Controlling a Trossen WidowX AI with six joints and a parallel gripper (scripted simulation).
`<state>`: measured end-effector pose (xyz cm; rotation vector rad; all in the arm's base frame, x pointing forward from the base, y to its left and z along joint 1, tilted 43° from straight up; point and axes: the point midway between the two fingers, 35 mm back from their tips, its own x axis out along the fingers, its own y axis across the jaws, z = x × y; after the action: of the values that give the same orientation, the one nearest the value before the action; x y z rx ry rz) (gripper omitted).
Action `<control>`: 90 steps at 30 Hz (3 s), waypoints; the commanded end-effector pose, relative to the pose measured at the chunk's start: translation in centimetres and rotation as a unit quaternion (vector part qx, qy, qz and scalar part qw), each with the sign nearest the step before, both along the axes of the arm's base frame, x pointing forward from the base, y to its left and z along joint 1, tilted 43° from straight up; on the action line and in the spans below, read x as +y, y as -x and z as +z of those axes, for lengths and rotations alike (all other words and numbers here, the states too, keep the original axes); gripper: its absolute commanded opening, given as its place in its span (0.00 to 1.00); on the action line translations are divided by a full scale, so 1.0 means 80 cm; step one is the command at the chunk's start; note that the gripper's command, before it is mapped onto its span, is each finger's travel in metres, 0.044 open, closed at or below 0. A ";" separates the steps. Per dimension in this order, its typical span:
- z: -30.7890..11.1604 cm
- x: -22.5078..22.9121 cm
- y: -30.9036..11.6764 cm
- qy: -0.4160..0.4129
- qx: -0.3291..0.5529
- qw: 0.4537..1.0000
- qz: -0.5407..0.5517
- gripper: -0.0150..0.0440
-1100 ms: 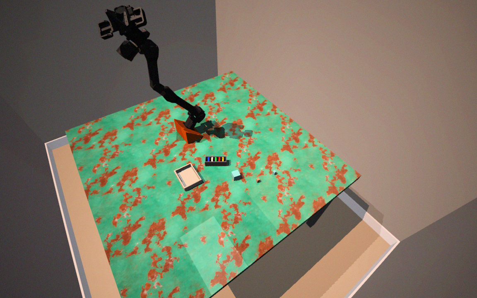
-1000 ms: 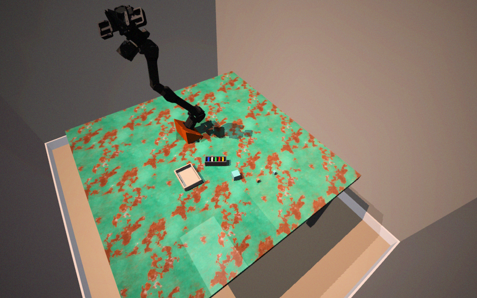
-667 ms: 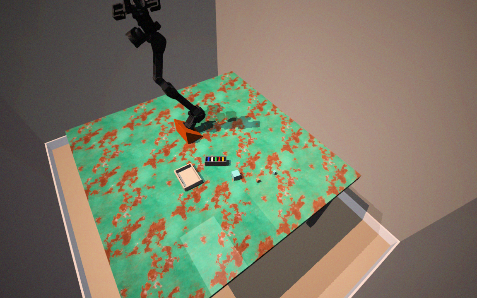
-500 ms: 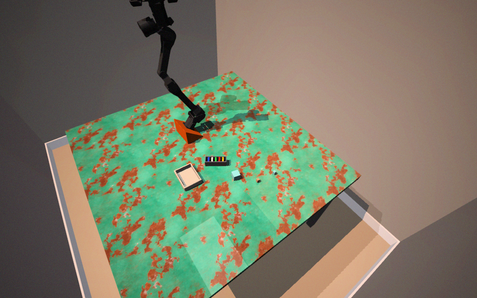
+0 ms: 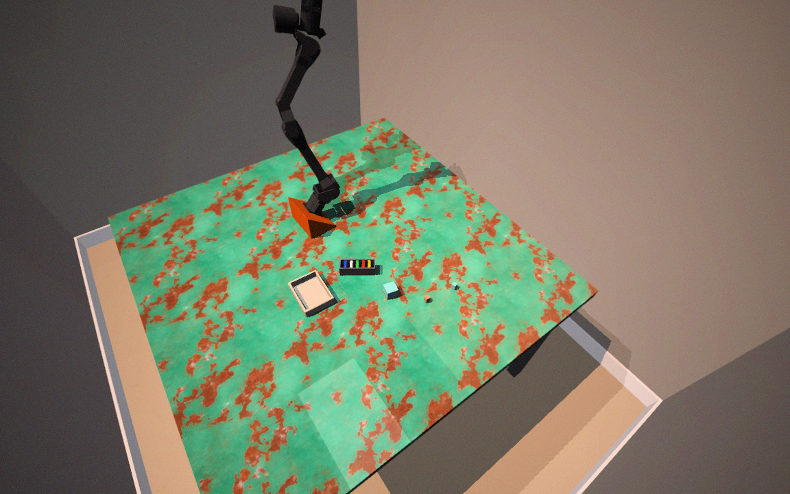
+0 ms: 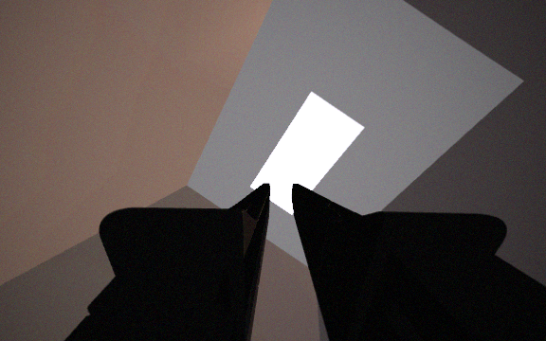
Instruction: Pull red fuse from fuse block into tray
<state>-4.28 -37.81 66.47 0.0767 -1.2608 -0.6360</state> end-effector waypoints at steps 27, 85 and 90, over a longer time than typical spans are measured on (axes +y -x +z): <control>0.059 0.587 -0.139 0.511 0.122 0.848 0.065 0.38; -0.750 0.504 -0.474 -0.412 0.773 0.003 0.482 0.38; -0.761 0.496 -0.460 -0.444 0.759 -0.018 0.476 0.38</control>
<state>33.04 2.01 5.64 0.8745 1.7186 0.2142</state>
